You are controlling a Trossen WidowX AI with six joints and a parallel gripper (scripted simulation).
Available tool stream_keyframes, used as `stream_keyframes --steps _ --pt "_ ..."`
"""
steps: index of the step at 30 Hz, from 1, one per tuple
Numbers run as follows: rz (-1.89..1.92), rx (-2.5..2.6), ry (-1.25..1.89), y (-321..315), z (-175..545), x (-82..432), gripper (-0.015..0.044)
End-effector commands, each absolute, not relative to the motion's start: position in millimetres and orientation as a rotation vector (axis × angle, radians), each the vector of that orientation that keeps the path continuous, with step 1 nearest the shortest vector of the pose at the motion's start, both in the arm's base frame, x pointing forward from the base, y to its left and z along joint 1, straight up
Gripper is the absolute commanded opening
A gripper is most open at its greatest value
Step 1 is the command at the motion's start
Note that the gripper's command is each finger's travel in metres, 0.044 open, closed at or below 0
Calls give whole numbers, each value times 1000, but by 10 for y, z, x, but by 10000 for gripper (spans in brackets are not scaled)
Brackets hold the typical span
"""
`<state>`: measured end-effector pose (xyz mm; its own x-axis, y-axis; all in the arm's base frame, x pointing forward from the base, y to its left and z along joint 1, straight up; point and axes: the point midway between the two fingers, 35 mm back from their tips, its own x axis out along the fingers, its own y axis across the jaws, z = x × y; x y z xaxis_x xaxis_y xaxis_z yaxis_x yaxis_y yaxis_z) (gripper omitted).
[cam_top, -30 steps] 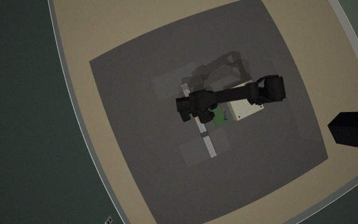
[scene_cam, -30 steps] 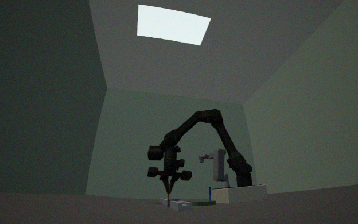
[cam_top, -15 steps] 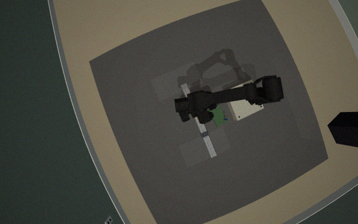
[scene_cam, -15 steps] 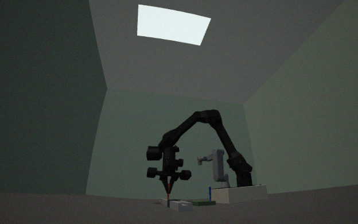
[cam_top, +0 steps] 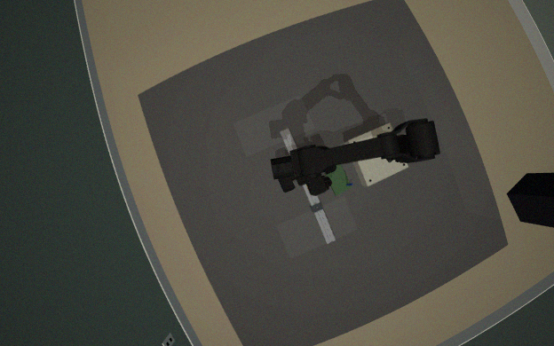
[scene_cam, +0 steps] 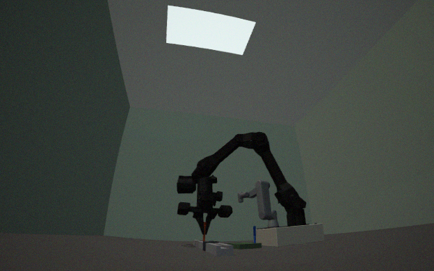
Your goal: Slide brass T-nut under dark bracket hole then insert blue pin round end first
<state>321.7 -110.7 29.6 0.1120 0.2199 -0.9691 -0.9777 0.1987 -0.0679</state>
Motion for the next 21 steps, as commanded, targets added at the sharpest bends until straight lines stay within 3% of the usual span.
stream_keyframes --steps 1,21 --pt "1102 -942 1058 -1036 303 3223 -150" --pt "1103 -940 1055 -686 304 3298 -150"
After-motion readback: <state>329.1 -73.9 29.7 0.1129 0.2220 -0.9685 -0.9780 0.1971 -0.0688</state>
